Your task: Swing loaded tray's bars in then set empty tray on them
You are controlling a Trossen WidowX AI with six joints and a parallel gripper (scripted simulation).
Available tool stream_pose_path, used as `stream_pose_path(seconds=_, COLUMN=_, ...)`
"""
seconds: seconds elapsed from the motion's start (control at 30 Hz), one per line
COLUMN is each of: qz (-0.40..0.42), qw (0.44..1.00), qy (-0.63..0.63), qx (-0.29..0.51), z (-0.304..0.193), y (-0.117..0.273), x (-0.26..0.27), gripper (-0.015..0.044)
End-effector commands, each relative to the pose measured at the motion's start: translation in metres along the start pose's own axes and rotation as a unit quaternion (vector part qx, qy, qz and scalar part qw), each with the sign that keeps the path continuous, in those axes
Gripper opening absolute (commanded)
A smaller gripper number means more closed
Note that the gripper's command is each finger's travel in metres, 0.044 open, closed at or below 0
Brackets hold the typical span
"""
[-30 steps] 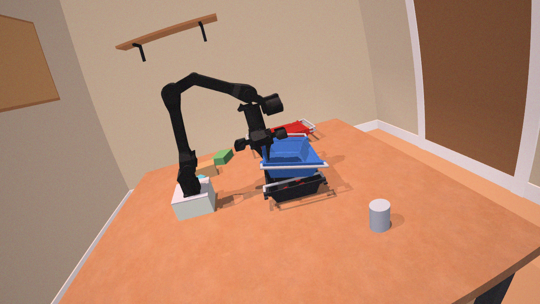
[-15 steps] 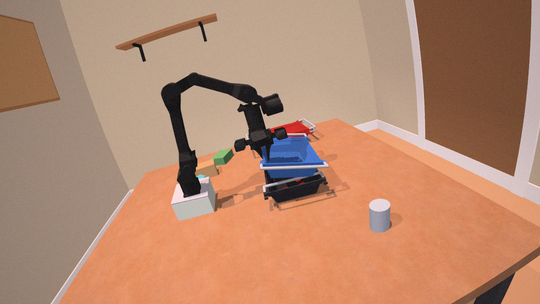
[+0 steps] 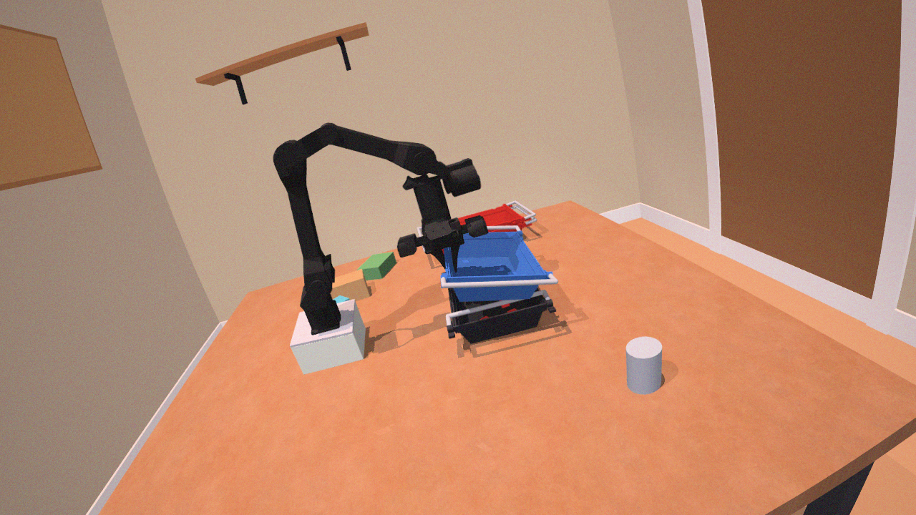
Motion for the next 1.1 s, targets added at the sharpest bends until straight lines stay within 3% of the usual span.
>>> stream_pose_path(seconds=0.0, qz=-0.01, qw=1.0, qy=0.001, qx=-0.001, z=0.001, y=-0.004, x=-0.004, gripper=0.0)
stream_pose_path(seconds=1.07, qz=-0.01, qw=1.0, qy=0.001, qx=-0.002, z=0.001, y=-0.013, x=-0.007, gripper=0.0)
Point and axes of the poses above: the point midway between the two fingers, 35 mm back from their tips, its own y axis back along the fingers, its own x axis across the jaws, z = x × y, the point moved 1 cm from there along y, back along the fingers, and after that the axes turned 8 degrees about -y, right-handed, at the moved point
